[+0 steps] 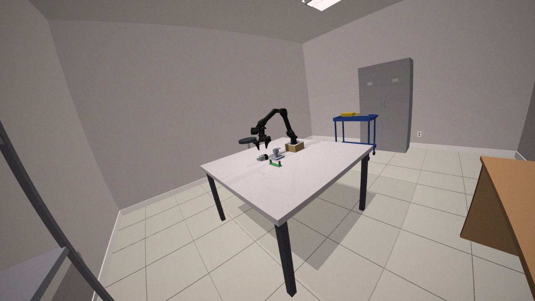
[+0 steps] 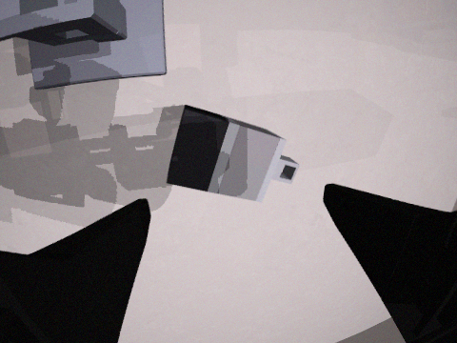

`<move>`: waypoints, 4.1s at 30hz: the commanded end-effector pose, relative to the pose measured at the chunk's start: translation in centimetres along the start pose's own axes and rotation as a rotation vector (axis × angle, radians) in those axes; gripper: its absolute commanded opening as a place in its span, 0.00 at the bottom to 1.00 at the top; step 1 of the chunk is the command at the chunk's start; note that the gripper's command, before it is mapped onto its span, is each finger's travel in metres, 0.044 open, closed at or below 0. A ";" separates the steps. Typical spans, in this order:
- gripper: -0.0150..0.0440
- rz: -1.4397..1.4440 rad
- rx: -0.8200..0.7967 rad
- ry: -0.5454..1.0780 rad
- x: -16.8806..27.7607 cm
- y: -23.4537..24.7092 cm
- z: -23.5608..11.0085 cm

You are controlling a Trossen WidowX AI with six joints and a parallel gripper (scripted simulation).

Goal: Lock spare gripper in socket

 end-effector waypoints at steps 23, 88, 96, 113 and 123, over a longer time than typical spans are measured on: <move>1.00 1.896 0.327 -0.360 -0.1 -0.1 -2.1; 1.00 1.898 0.320 -0.355 -0.2 1.3 9.9; 1.00 1.898 0.319 -0.355 -0.2 1.5 10.8; 0.69 1.898 0.319 -0.355 -0.2 1.5 10.8; 0.48 1.898 0.319 -0.355 -0.2 1.4 10.6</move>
Point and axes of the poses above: the point midway between the two fingers, 35 mm back from their tips, its own z axis out along the fingers, its own y axis across the jaws, x = y × z, the point moved 3 cm from there along -z, back along the fingers, and after that the axes turned 14 degrees about z, right-handed, at the moved point
